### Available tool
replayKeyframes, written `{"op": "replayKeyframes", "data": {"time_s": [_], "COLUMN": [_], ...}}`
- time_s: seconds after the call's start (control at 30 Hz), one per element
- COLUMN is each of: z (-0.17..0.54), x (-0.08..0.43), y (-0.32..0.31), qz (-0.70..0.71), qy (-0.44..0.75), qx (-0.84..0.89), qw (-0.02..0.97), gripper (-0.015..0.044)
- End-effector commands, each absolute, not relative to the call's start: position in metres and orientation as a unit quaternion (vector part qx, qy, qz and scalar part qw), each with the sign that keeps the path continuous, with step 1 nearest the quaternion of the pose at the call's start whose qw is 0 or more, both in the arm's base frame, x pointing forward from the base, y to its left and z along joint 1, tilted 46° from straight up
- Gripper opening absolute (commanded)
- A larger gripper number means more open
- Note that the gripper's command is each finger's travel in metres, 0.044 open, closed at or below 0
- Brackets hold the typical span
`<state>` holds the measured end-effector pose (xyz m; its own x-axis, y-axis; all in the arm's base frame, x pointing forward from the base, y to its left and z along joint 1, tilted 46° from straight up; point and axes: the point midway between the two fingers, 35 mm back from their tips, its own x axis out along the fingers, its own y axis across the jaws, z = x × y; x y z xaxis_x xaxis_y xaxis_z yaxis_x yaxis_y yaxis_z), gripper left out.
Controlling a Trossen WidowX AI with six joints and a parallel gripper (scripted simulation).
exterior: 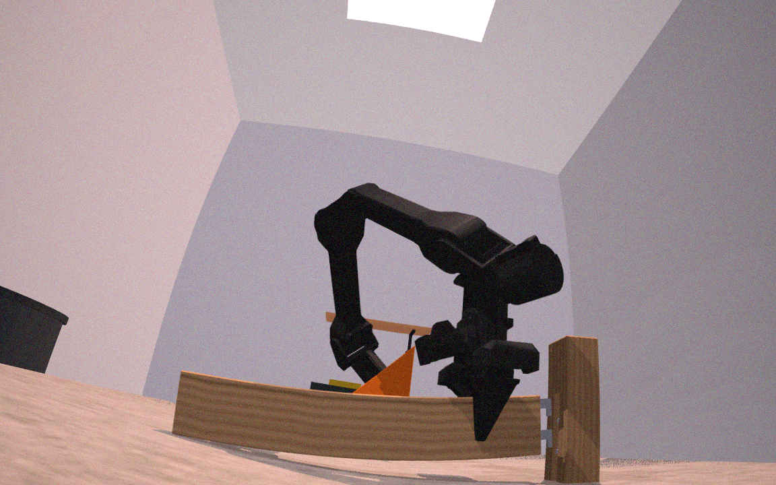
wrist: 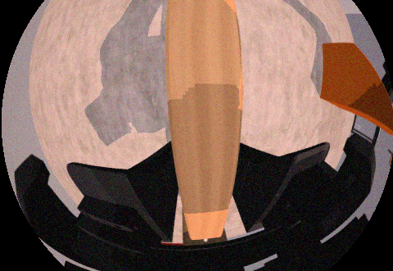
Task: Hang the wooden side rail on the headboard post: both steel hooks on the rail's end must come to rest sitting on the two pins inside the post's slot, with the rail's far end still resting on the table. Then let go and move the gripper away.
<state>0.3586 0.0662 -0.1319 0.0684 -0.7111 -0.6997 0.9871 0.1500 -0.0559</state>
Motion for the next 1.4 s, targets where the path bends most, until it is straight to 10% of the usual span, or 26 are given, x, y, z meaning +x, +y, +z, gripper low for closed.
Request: {"op": "replayKeyframes", "data": {"time_s": [0.0,1.37], "z": [-0.1322,-0.1343], "x": [0.3583,0.3579], "y": [0.0721,0.0758], "qz": [-0.606,-0.606], "qy": [0.305,0.305], "qx": [0.228,0.228], "qw": [0.698,0.698], "gripper": [0.0000,0.0000]}}
